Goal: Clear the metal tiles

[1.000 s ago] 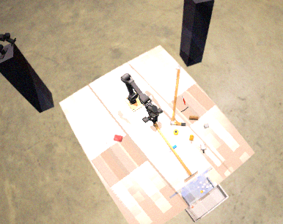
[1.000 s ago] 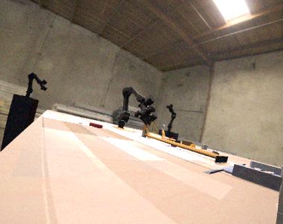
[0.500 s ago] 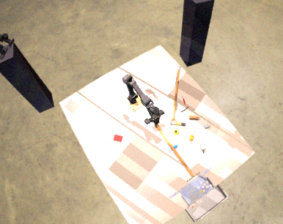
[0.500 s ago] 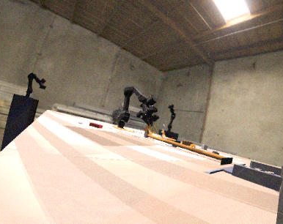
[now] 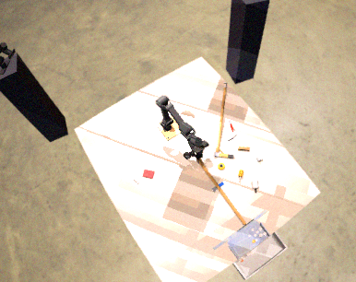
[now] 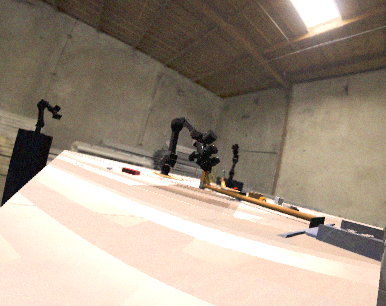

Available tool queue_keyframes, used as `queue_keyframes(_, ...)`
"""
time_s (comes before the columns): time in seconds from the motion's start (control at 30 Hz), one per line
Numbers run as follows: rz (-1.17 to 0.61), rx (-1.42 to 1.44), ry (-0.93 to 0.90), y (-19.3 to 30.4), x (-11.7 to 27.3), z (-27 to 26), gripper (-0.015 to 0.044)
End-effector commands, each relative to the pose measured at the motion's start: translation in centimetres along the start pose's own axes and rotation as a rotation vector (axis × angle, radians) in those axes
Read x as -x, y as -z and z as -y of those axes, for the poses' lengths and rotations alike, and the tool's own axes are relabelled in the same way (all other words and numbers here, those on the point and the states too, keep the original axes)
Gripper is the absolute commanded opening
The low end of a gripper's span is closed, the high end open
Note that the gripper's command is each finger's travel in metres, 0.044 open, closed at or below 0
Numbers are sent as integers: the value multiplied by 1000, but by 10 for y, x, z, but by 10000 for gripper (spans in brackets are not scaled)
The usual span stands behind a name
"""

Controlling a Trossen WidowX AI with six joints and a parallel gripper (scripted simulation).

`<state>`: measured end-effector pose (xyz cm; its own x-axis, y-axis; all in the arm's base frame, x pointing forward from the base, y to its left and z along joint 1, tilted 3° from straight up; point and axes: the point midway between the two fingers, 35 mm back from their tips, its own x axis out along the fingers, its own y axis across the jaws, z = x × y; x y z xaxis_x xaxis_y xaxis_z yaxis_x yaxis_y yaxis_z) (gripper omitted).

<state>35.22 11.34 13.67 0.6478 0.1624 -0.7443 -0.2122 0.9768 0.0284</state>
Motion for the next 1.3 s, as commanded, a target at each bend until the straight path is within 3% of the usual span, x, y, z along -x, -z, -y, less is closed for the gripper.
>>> queue_keyframes(0.0, 13, 4, -9, -11, -5, -1, 0)
queue_keyframes(1.27, 17, 3, -11, -53, -36, -9, 0)
